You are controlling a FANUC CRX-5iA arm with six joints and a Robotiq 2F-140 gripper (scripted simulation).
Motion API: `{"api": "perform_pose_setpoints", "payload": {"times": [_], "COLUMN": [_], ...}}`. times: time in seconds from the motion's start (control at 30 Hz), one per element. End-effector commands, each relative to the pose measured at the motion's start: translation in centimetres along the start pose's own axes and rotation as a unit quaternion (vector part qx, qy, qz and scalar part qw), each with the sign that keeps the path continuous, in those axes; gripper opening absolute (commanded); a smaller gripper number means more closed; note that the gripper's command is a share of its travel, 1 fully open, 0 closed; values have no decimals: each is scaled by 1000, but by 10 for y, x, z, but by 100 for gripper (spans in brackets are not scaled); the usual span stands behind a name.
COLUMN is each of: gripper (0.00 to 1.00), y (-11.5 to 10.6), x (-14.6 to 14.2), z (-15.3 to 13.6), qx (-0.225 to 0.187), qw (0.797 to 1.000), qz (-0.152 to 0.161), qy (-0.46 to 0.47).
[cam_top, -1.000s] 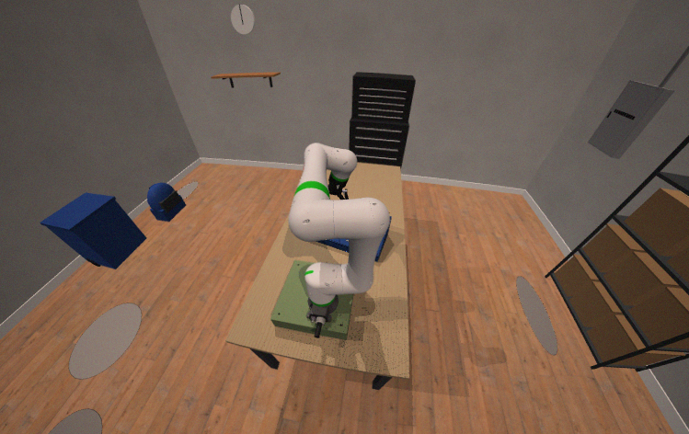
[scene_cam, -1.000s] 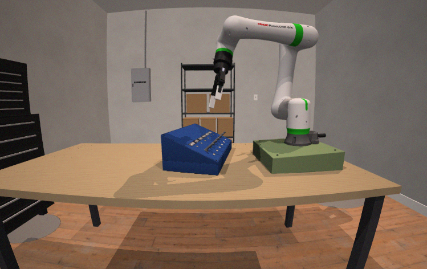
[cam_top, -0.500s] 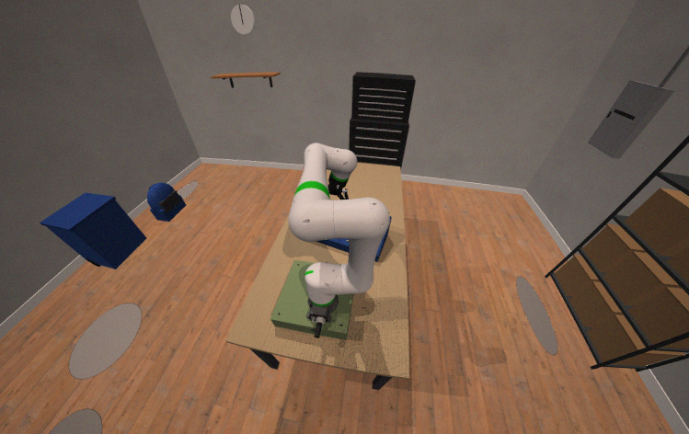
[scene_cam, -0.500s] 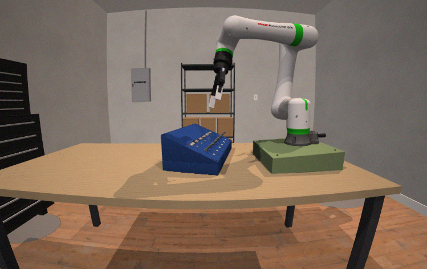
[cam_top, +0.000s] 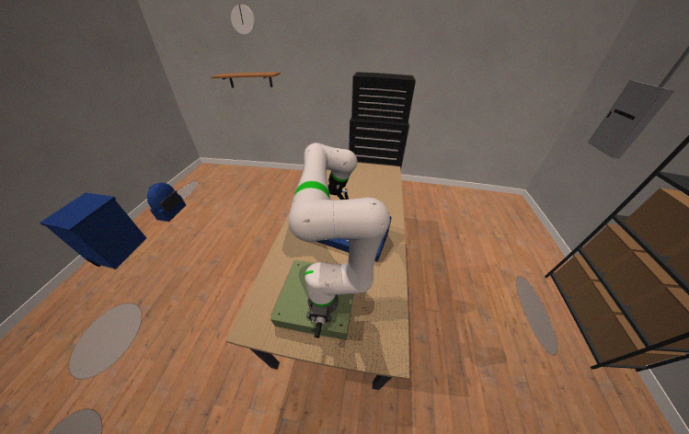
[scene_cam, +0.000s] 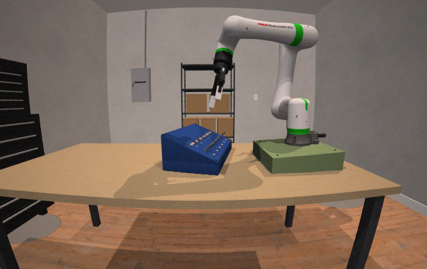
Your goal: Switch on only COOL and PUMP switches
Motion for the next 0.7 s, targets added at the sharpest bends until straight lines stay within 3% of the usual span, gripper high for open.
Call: {"api": "perform_pose_setpoints", "payload": {"times": [0.0, 0.67], "gripper": [100, 100], "y": [0, -8], "x": [0, -3], "z": [0, 0], "qx": [0, 0], "qw": [1000, 1000], "qz": [0, 0], "qy": [0, 0]}}
Point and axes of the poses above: the point where the finger pads meet when closed, its own y axis out along the fingers, its own x axis across the jaws, z = x × y, the point moved 7 cm from there along -y, back along the fingers, and after that the axes turned 9 degrees about -y, right-handed, at the moved point
